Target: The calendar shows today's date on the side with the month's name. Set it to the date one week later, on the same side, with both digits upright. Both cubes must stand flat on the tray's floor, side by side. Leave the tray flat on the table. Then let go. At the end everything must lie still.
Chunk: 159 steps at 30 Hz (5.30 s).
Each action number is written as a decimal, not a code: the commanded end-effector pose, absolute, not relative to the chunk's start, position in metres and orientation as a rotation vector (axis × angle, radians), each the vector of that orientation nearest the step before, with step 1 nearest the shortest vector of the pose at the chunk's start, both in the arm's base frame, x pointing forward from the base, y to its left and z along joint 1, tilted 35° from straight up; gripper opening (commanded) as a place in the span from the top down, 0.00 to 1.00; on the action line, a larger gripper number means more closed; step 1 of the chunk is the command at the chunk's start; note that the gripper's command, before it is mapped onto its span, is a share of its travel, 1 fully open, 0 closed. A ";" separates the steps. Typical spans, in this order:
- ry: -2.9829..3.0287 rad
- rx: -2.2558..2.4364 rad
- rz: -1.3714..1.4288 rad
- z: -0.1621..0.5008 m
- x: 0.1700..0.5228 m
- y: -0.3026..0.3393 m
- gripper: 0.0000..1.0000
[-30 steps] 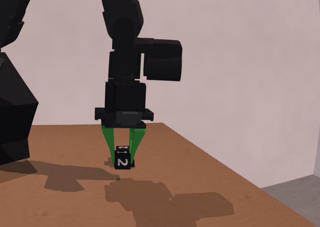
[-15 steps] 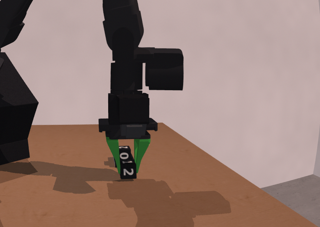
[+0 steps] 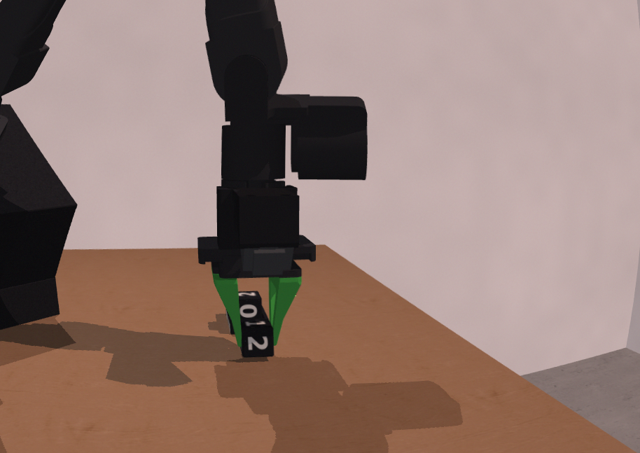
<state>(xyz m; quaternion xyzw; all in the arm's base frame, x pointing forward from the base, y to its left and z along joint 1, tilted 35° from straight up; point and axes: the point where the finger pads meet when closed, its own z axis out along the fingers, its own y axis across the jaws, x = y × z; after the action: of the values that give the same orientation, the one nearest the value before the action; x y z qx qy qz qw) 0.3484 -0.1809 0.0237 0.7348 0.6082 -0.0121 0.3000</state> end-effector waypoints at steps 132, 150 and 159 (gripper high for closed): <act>1.622 1.917 -0.029 0.033 0.356 -0.177 0.74; 1.612 1.922 -0.031 0.026 0.360 -0.183 0.74; 1.598 1.913 -0.019 0.035 0.360 -0.184 0.74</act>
<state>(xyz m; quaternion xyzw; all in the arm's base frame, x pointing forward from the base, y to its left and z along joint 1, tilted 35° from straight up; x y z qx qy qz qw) 0.3519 -0.1802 0.0194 0.7325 0.6119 -0.0132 0.2979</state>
